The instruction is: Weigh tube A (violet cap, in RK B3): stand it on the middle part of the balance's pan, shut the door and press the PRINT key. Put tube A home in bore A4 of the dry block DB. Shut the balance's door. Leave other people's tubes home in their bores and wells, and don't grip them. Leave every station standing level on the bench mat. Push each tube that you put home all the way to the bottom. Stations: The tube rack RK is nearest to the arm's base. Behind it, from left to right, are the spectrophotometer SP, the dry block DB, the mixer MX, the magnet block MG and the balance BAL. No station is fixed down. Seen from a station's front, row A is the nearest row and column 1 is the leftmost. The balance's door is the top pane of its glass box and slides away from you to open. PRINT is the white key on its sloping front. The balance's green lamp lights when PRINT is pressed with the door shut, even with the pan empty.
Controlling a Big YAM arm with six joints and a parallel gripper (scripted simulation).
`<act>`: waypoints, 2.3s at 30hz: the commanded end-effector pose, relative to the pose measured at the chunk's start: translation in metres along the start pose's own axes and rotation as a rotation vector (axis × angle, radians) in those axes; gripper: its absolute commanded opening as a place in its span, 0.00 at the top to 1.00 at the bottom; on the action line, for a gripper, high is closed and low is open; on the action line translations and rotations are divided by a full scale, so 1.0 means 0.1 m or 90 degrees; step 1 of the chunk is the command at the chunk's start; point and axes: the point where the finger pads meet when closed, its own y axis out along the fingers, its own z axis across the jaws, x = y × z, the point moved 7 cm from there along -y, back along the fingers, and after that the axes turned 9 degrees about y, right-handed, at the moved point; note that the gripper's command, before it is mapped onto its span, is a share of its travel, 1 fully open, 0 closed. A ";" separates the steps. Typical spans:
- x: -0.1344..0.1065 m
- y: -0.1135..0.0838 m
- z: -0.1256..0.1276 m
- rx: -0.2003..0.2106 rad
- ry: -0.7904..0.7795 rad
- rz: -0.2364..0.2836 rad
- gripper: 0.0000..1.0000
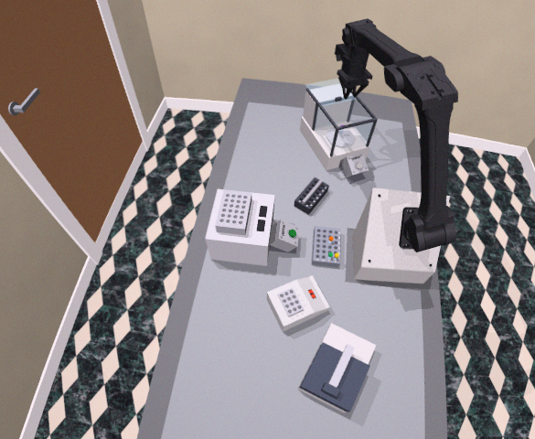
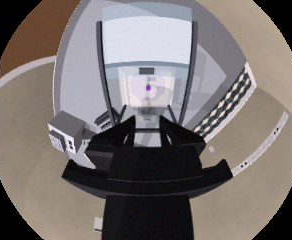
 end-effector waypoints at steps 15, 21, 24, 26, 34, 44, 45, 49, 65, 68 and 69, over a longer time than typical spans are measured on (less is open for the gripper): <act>0.07 -0.16 0.03 -0.001 -0.006 -0.022 0.64; 0.07 -0.16 0.03 -0.001 -0.006 -0.022 0.64; 0.07 -0.16 0.03 -0.001 -0.006 -0.022 0.64; 0.11 -0.42 0.02 0.002 -0.009 -0.047 0.70; 0.09 -0.23 0.02 0.000 -0.005 -0.024 0.70; 0.09 -0.23 0.02 0.000 -0.005 -0.024 0.70; 0.09 -0.23 0.02 0.000 -0.005 -0.024 0.70; 0.09 -0.23 0.02 0.000 -0.005 -0.024 0.70; 0.09 -0.23 0.02 0.000 -0.005 -0.024 0.70; 0.09 -0.23 0.02 0.000 -0.005 -0.024 0.70; 0.24 -0.20 0.08 -0.007 -0.039 -0.019 0.70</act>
